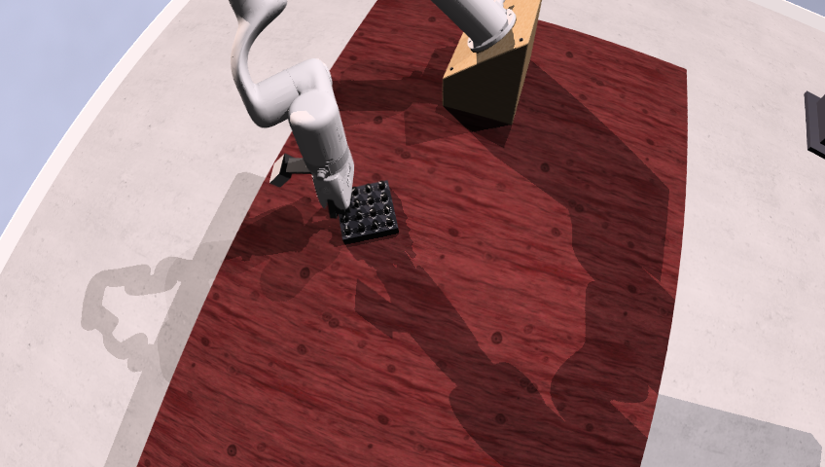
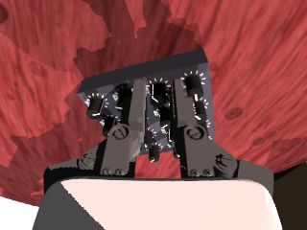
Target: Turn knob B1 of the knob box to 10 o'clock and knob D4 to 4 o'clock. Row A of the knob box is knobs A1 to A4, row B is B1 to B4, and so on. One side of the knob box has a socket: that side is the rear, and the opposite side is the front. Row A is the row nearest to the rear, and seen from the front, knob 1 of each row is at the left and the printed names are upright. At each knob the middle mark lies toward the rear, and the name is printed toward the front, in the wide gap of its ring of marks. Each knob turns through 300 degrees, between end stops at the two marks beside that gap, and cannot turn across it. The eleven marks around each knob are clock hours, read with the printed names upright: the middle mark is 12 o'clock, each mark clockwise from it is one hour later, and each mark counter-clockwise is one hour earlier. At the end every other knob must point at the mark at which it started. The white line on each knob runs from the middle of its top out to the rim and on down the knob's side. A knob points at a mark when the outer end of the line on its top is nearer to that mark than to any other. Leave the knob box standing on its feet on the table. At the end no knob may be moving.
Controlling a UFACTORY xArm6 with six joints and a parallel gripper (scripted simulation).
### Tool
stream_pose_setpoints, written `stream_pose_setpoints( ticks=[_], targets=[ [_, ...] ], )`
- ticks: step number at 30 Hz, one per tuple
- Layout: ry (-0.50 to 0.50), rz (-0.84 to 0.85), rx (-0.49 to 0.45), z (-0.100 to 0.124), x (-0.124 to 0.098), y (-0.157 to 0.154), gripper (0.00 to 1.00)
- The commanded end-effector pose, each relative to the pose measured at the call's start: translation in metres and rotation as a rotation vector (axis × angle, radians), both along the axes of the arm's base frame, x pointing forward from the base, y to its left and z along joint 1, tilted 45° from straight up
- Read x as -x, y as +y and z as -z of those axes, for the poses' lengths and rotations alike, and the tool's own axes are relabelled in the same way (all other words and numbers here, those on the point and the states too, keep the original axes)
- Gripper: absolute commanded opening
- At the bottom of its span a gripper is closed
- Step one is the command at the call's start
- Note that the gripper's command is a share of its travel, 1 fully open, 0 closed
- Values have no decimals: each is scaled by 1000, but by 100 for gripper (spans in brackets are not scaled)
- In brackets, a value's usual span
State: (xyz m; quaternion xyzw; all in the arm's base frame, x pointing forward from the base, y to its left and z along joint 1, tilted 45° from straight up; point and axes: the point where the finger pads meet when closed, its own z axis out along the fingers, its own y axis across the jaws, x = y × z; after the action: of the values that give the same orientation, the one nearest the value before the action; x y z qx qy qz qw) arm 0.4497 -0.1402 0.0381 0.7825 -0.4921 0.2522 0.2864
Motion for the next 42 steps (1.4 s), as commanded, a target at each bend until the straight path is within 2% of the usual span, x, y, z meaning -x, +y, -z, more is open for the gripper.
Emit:
stream_pose_setpoints(
  ticks=[1,13,14,42],
  targets=[
    [-2,-2,0,-1,-1,1,19],
    [-2,-2,0,-1,-1,1,19],
    [-2,-2,0,-1,-1,1,8],
    [-2,-2,0,-1,-1,1,8]
  ],
)
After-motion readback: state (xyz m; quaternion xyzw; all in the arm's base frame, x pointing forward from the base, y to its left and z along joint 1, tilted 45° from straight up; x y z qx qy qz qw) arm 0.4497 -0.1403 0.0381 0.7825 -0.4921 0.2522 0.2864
